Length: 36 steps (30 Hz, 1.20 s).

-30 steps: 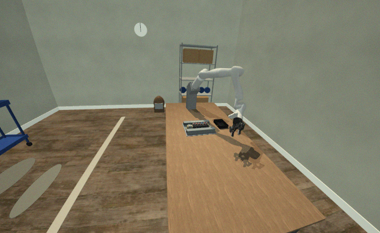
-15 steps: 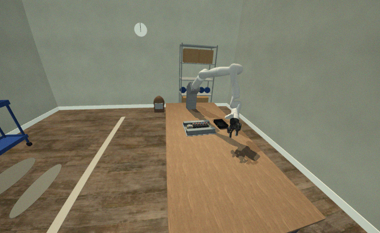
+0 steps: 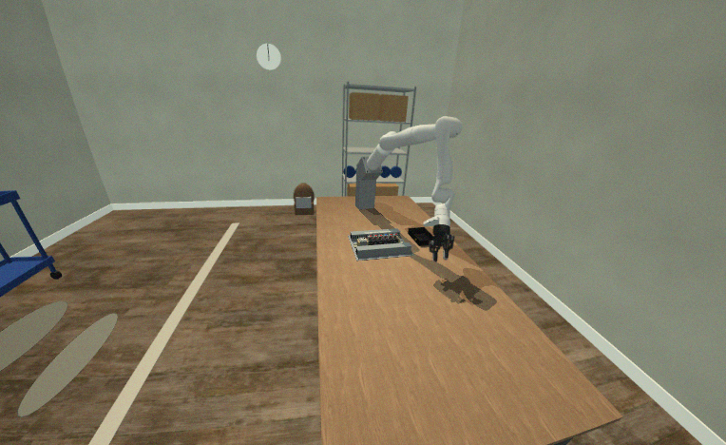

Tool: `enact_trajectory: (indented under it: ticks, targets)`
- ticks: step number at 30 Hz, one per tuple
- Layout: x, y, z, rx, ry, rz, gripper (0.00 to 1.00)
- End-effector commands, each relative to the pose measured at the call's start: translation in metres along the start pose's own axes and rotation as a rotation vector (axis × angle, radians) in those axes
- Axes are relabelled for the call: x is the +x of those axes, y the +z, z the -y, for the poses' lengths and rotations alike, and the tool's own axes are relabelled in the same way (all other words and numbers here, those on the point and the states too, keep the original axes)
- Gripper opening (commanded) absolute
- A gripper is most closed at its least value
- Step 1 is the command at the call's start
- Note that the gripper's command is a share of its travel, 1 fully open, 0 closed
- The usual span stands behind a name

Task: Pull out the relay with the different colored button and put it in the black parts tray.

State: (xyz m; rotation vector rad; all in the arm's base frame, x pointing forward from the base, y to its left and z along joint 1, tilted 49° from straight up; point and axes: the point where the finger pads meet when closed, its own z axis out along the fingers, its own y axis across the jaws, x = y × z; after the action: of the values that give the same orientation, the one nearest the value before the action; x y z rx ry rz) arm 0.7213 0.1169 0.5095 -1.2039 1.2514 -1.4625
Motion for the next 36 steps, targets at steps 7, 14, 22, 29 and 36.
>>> enact_trajectory:
  ticks: [7, 14, 22, 29, 36]
  targets:
    - [0.004, -0.012, -0.021, -0.047, 0.024, 0.054, 0.61]
    - [0.000, -0.027, -0.047, -0.107, 0.045, 0.119, 0.61]
    - [-0.004, -0.042, -0.069, -0.161, 0.063, 0.169, 0.61]
    - [-0.006, -0.062, -0.095, -0.228, 0.081, 0.220, 0.61]
    - [-0.008, -0.083, -0.120, -0.295, 0.097, 0.263, 0.61]
